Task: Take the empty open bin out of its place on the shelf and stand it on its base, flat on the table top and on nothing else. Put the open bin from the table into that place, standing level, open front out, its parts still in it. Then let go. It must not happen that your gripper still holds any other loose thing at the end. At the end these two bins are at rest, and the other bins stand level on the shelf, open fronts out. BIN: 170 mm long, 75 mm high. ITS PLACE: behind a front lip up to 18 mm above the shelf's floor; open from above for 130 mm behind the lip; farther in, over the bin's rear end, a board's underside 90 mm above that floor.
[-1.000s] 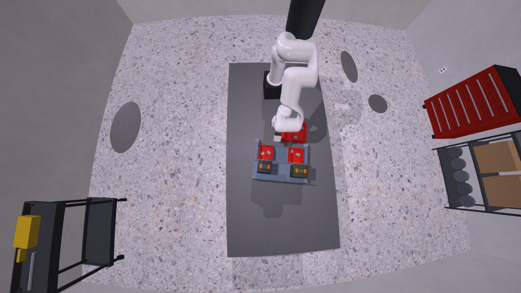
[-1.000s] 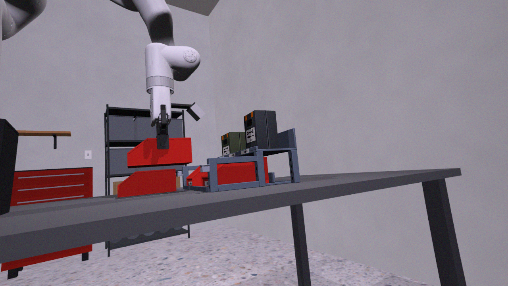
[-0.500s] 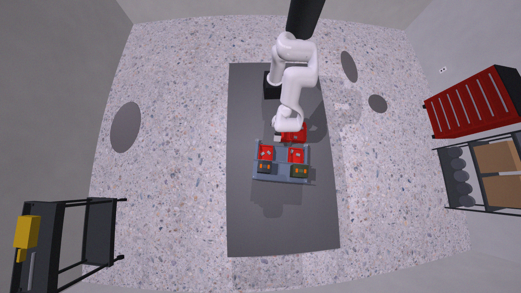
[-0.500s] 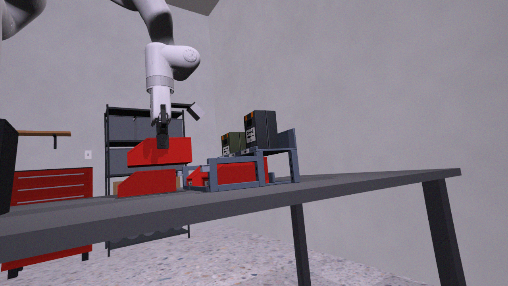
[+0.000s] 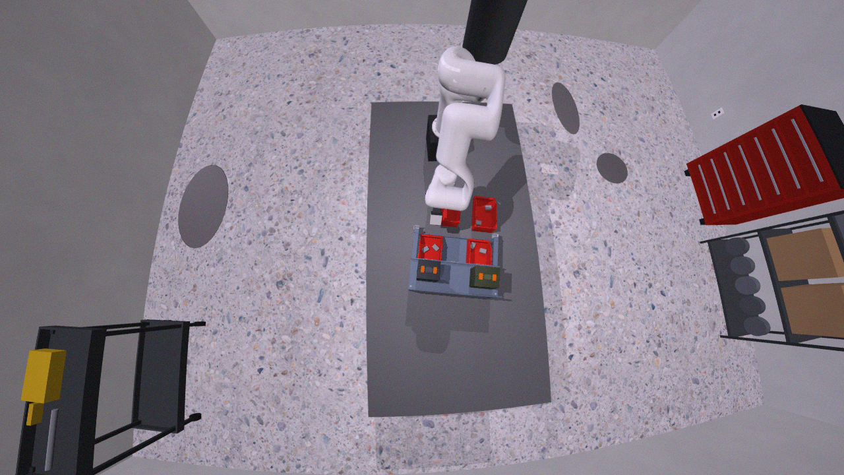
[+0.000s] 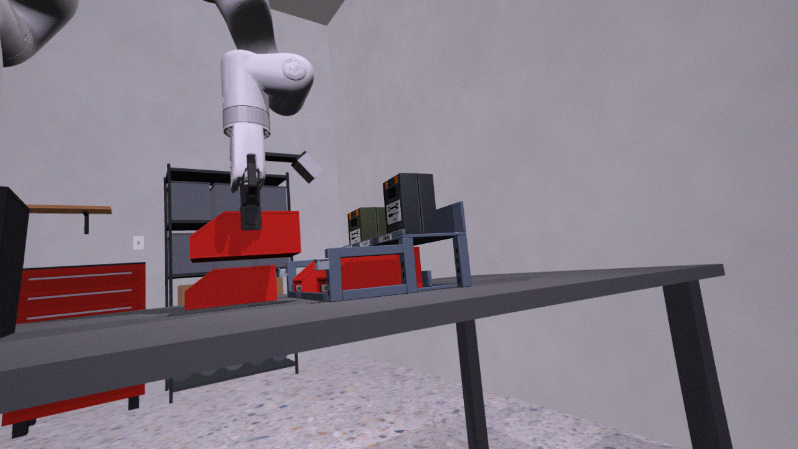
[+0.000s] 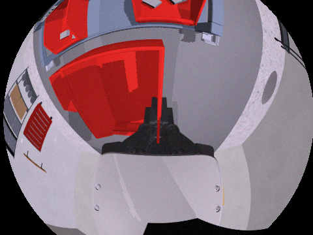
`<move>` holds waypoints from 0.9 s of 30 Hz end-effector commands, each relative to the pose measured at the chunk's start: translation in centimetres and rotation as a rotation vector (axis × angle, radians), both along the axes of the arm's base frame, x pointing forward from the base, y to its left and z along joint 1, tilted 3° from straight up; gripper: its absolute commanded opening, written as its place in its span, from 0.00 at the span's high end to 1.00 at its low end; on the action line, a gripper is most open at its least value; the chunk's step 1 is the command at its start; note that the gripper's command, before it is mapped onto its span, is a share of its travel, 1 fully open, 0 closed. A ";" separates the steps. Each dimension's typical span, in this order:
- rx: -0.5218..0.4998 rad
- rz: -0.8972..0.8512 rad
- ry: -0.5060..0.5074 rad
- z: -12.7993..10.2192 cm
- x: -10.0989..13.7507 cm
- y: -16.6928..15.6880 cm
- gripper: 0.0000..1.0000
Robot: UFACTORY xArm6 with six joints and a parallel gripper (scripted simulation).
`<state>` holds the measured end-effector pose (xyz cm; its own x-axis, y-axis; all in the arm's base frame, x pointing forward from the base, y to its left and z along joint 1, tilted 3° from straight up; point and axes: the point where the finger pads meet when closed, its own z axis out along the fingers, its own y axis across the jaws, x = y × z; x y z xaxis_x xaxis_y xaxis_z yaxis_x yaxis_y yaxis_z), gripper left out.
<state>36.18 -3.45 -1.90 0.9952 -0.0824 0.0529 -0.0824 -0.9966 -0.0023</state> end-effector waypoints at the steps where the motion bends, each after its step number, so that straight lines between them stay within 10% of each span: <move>1: 0.007 0.002 -0.005 0.0 -1.2 -4.6 1.00; 27: 0.007 0.002 -0.005 0.0 -2.1 -7.6 1.00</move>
